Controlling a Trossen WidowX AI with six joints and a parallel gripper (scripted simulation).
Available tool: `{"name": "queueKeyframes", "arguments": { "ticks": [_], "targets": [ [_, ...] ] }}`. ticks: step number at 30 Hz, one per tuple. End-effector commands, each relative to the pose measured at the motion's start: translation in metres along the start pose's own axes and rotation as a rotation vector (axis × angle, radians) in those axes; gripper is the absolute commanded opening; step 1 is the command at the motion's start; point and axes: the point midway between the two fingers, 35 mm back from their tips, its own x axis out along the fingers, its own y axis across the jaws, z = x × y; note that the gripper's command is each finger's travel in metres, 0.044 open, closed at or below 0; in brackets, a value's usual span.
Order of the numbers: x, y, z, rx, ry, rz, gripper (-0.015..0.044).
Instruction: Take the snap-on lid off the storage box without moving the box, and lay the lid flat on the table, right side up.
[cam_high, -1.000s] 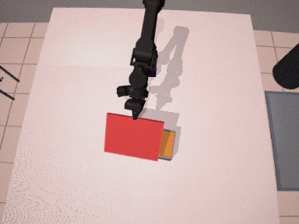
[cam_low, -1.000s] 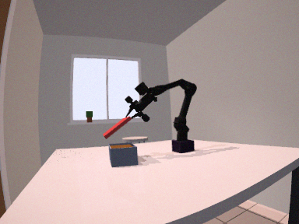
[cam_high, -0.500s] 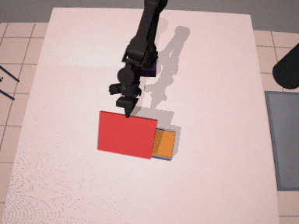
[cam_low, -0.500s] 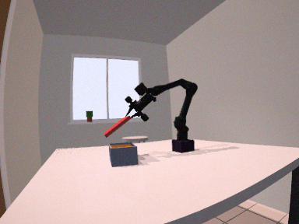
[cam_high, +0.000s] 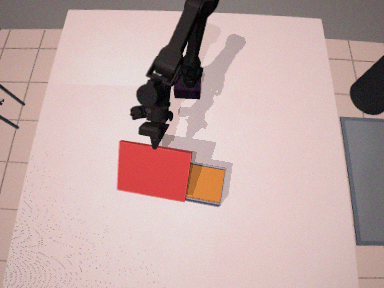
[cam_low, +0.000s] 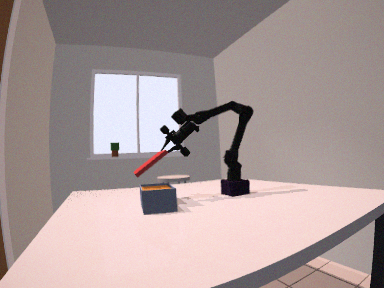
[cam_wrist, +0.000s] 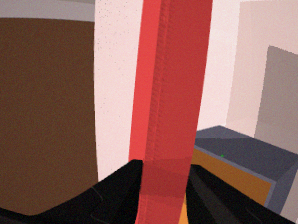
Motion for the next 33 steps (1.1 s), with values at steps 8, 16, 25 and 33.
{"name": "queueKeyframes", "arguments": {
  "ticks": [8,16,25,33],
  "targets": [
    [-0.003,0.003,0.022,-0.006,0.001,0.014,0.0000],
    [-0.004,0.002,0.038,-0.007,0.001,0.014,0.0000],
    [-0.005,0.002,0.056,-0.008,0.000,0.013,0.0000],
    [-0.006,0.001,0.072,-0.009,-0.001,0.013,0.0000]
  ]
}}
